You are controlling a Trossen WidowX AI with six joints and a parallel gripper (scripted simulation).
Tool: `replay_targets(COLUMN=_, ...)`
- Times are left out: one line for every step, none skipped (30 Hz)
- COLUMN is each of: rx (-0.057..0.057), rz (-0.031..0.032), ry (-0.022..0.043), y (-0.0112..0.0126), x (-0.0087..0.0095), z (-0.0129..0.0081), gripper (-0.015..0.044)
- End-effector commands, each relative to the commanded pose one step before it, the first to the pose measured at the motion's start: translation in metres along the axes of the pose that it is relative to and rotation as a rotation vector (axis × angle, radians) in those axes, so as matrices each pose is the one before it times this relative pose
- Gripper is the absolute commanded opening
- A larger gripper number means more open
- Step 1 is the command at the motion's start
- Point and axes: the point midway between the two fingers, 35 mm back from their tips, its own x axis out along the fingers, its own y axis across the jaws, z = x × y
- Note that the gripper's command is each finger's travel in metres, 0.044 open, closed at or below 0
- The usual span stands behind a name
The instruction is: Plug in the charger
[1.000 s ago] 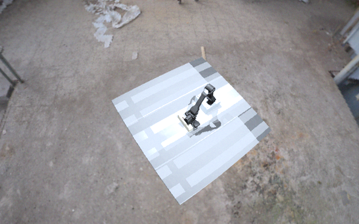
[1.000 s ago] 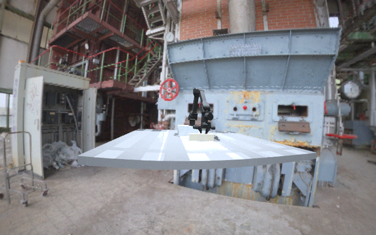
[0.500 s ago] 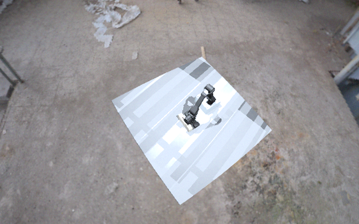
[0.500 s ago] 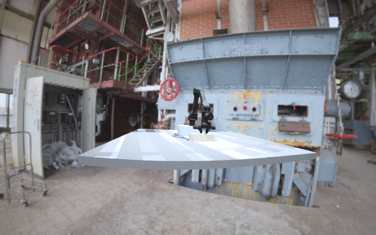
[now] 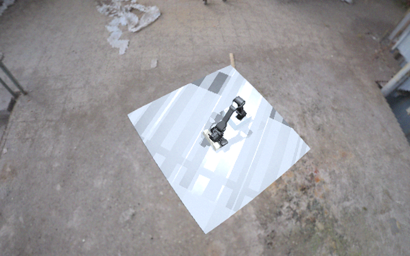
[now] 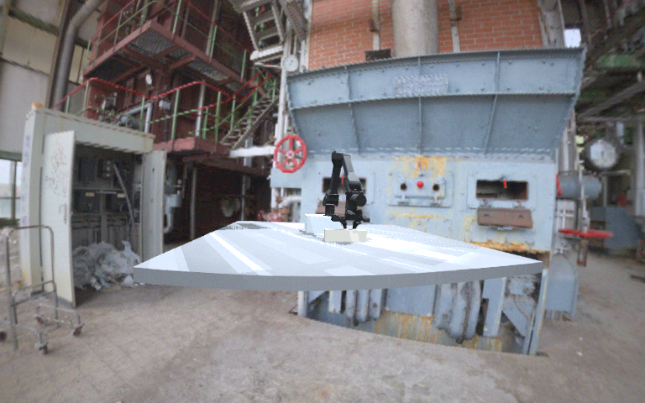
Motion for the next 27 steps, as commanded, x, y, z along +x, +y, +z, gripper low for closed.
replay_targets(rx=-0.0067, rz=0.00433, ry=-0.01191, y=0.00099, x=-0.00092, z=0.00528, gripper=0.0000)
replay_targets(rx=0.0000, rz=0.00000, ry=-0.00004, y=0.00001, x=-0.00002, z=0.00040, gripper=0.0000)
replay_targets(rx=0.0000, rz=0.00000, ry=-0.00004, y=0.00001, x=-0.00002, z=0.00041, gripper=0.0000)
replay_targets(rx=0.0000, rz=0.00000, ry=-0.00004, y=0.00001, x=-0.00002, z=0.00040, gripper=0.0000)
replay_targets(rx=0.0000, rz=0.00000, ry=-0.00004, y=0.00001, x=-0.00003, z=0.00041, gripper=0.0000)
replay_targets(rx=0.0000, rz=0.00000, ry=-0.00004, y=0.00001, x=-0.00002, z=0.00041, gripper=0.0000)
replay_targets(rx=0.0000, rz=0.00000, ry=-0.00004, y=0.00001, x=-0.00002, z=0.00040, gripper=0.0000)
replay_targets(rx=0.0000, rz=0.00000, ry=-0.00004, y=0.00001, x=-0.00002, z=0.00041, gripper=0.0000)
replay_targets(rx=0.0000, rz=0.00000, ry=-0.00004, y=0.00000, x=-0.00002, z=0.00041, gripper=0.0000)
replay_targets(rx=0.0000, rz=0.00000, ry=-0.00004, y=0.00000, x=-0.00002, z=0.00040, gripper=0.0000)
replay_targets(rx=0.0000, rz=0.00000, ry=-0.00004, y=0.00000, x=-0.00001, z=0.00040, gripper=0.0000)
replay_targets(rx=0.0000, rz=0.00000, ry=-0.00004, y=0.00000, x=-0.00001, z=0.00040, gripper=0.0000)
replay_targets(rx=0.0000, rz=0.00000, ry=-0.00004, y=0.00000, x=-0.00001, z=0.00041, gripper=0.0000)
replay_targets(rx=0.0000, rz=0.00000, ry=-0.00004, y=0.00000, x=0.00000, z=0.00041, gripper=0.0000)
replay_targets(rx=0.0000, rz=0.00000, ry=-0.00004, y=0.00000, x=0.00000, z=0.00040, gripper=0.0000)
replay_targets(rx=0.0000, rz=0.00000, ry=-0.00004, y=0.00000, x=0.00000, z=0.00040, gripper=0.0000)
replay_targets(rx=0.0000, rz=0.00000, ry=-0.00004, y=0.00000, x=0.00001, z=0.00040, gripper=0.0000)
replay_targets(rx=0.0000, rz=0.00000, ry=-0.00004, y=0.00000, x=0.00001, z=0.00040, gripper=0.0000)
replay_targets(rx=0.0000, rz=0.00000, ry=-0.00004, y=0.00000, x=0.00001, z=0.00040, gripper=0.0000)
replay_targets(rx=0.0000, rz=0.00000, ry=-0.00004, y=0.00000, x=0.00002, z=0.00040, gripper=0.0000)
replay_targets(rx=0.0000, rz=0.00000, ry=-0.00004, y=0.00000, x=0.00002, z=0.00040, gripper=0.0000)
replay_targets(rx=0.0000, rz=0.00000, ry=-0.00004, y=0.00000, x=0.00002, z=0.00040, gripper=0.0000)
replay_targets(rx=0.0000, rz=0.00000, ry=-0.00004, y=0.00000, x=0.00003, z=0.00040, gripper=0.0000)
replay_targets(rx=0.0000, rz=0.00000, ry=-0.00004, y=0.00000, x=0.00003, z=0.00040, gripper=0.0000)
replay_targets(rx=0.0000, rz=0.00000, ry=-0.00004, y=0.00000, x=0.00004, z=0.00040, gripper=0.0000)
replay_targets(rx=0.0000, rz=0.00000, ry=-0.00004, y=0.00000, x=0.00004, z=0.00040, gripper=0.0000)
replay_targets(rx=0.0000, rz=0.00000, ry=-0.00004, y=0.00000, x=0.00004, z=0.00040, gripper=0.0000)
